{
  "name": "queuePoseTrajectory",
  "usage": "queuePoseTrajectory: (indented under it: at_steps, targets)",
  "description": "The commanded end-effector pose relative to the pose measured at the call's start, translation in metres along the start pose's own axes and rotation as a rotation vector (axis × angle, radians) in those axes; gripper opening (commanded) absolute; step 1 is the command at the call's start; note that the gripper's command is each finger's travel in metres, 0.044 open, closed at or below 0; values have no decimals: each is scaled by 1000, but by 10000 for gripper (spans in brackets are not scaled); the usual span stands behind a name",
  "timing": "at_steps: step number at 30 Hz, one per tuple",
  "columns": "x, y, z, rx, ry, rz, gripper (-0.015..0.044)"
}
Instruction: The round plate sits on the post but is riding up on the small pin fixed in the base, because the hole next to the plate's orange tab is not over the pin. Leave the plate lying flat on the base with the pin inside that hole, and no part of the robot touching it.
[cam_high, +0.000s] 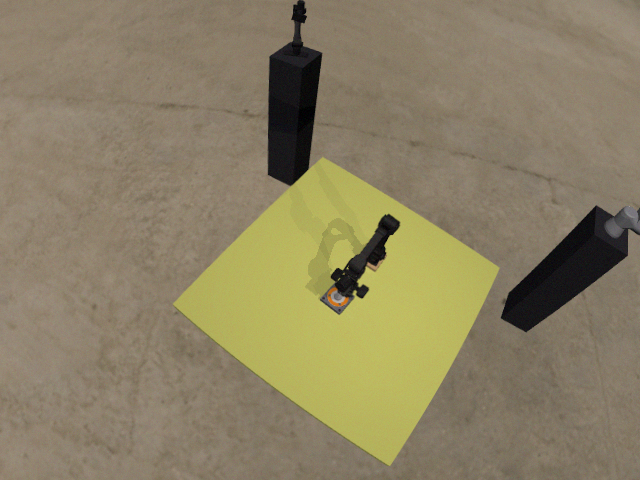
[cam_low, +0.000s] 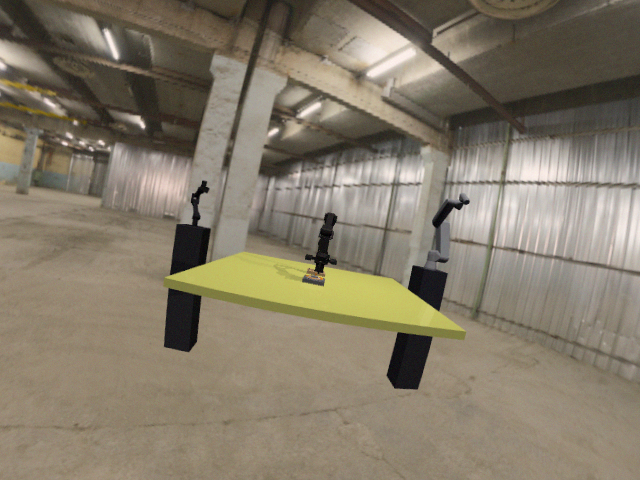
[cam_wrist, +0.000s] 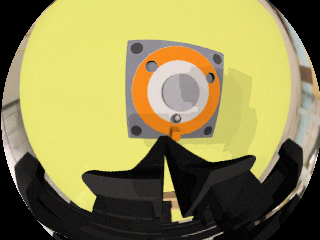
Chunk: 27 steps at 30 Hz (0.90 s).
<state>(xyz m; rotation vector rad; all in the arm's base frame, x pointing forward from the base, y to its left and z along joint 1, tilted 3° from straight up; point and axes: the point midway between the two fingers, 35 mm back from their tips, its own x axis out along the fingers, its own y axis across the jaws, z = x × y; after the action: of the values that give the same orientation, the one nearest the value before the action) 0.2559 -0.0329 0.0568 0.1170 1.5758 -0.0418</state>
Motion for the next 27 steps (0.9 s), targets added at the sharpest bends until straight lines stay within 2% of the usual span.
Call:
queuePoseTrajectory:
  at_steps: [1,14,27]
  targets:
    - [1,-4,-2,-4,3,-5,0]
    - [-46,-1,-1,-4,3,-5,0]
    - [-38,-1,0,2,0,0,0]
